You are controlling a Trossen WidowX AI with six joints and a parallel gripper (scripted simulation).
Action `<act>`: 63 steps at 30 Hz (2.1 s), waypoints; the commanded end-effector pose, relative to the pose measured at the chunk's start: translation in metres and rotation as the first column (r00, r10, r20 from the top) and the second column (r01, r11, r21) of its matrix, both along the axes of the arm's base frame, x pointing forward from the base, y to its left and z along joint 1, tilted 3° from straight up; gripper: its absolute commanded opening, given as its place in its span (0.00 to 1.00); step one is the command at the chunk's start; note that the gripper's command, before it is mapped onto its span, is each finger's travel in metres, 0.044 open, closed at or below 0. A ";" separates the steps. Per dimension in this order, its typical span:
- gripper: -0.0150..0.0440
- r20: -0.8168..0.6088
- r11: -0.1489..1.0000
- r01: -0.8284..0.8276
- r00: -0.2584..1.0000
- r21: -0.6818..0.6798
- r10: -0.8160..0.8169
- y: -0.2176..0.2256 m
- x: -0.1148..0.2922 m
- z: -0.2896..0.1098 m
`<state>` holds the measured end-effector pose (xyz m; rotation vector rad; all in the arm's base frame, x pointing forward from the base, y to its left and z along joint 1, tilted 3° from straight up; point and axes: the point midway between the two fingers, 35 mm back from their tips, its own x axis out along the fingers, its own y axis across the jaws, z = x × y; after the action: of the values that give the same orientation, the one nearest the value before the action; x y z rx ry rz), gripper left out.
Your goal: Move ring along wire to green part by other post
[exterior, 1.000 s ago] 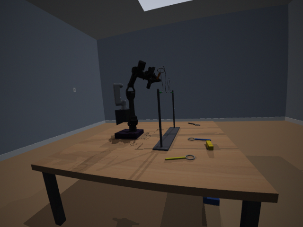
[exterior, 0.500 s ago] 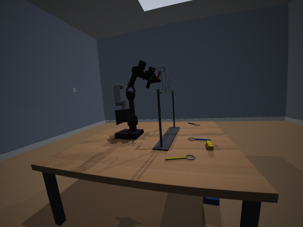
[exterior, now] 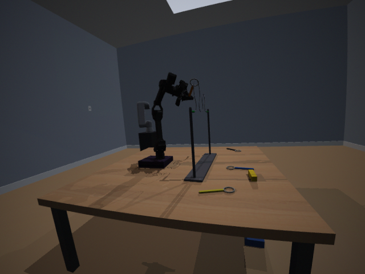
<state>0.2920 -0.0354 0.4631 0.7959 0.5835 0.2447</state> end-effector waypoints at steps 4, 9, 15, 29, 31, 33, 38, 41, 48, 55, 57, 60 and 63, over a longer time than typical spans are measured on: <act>0.00 0.020 0.996 0.003 1.000 -0.086 -0.002 -0.002 0.000 0.001; 0.00 0.026 0.991 0.005 1.000 -0.131 -0.002 -0.003 0.000 -0.001; 0.00 0.036 0.980 0.009 0.999 -0.197 -0.002 -0.004 0.000 -0.002; 0.00 0.059 0.935 0.019 0.998 -0.354 0.002 -0.009 0.001 -0.005; 0.00 0.063 0.926 0.021 0.998 -0.377 0.002 -0.010 0.001 -0.006; 0.00 0.066 0.916 0.023 0.998 -0.400 0.003 -0.010 0.001 -0.006; 0.00 0.075 0.890 0.029 0.997 -0.455 0.006 -0.012 0.001 -0.007; 0.00 0.080 0.872 0.032 0.997 -0.488 0.008 -0.013 0.001 -0.008; 0.00 0.091 0.827 0.040 0.996 -0.561 0.013 -0.016 0.002 -0.009; 0.00 0.102 0.776 0.050 0.995 -0.629 0.019 -0.019 0.002 -0.009; 0.00 0.105 0.760 0.052 0.994 -0.648 0.021 -0.020 0.002 -0.009; 0.00 0.109 0.735 0.057 0.994 -0.675 0.024 -0.021 0.002 -0.010; 0.00 0.114 0.710 0.061 0.993 -0.702 0.027 -0.022 0.003 -0.010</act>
<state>0.2956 -0.0560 0.4532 0.0825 0.5105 0.0476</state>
